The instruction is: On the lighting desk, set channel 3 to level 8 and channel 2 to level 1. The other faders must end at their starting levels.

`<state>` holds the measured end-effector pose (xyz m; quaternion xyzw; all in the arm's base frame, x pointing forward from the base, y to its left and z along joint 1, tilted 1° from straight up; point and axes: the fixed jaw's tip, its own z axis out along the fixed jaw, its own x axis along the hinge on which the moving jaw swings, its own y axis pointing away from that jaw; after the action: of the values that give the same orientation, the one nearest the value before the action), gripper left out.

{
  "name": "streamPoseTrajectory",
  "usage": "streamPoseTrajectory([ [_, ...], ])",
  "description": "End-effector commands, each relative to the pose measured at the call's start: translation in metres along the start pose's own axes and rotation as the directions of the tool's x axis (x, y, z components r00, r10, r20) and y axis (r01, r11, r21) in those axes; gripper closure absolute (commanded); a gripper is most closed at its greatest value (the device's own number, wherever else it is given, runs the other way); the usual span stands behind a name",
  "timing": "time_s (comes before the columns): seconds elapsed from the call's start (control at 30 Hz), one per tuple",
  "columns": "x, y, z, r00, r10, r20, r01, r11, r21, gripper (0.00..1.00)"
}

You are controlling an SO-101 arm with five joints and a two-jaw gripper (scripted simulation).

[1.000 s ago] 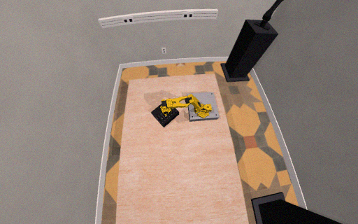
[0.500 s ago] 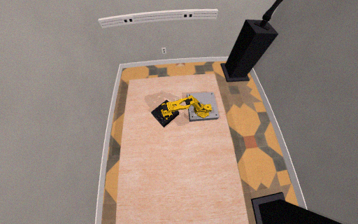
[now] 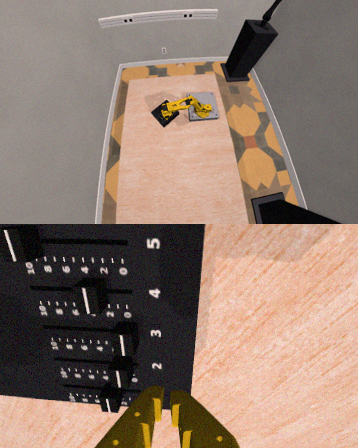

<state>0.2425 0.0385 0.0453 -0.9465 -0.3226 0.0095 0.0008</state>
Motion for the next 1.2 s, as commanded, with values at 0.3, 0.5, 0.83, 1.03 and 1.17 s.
streamPoseTrajectory([
  [0.3,0.001,-0.002,0.013,1.000,0.002,-0.009,-0.002,1.000,-0.003,1.00],
  [0.5,0.001,-0.002,0.019,1.000,0.002,-0.009,-0.002,1.000,-0.003,1.00],
  [0.83,0.001,-0.002,0.020,1.000,0.002,-0.009,-0.002,1.000,-0.003,1.00],
  [1.03,0.001,-0.002,0.022,1.000,0.002,-0.009,-0.002,1.000,-0.003,1.00],
  [1.17,0.000,-0.002,0.023,1.000,0.002,-0.009,-0.002,1.000,-0.003,1.00],
])
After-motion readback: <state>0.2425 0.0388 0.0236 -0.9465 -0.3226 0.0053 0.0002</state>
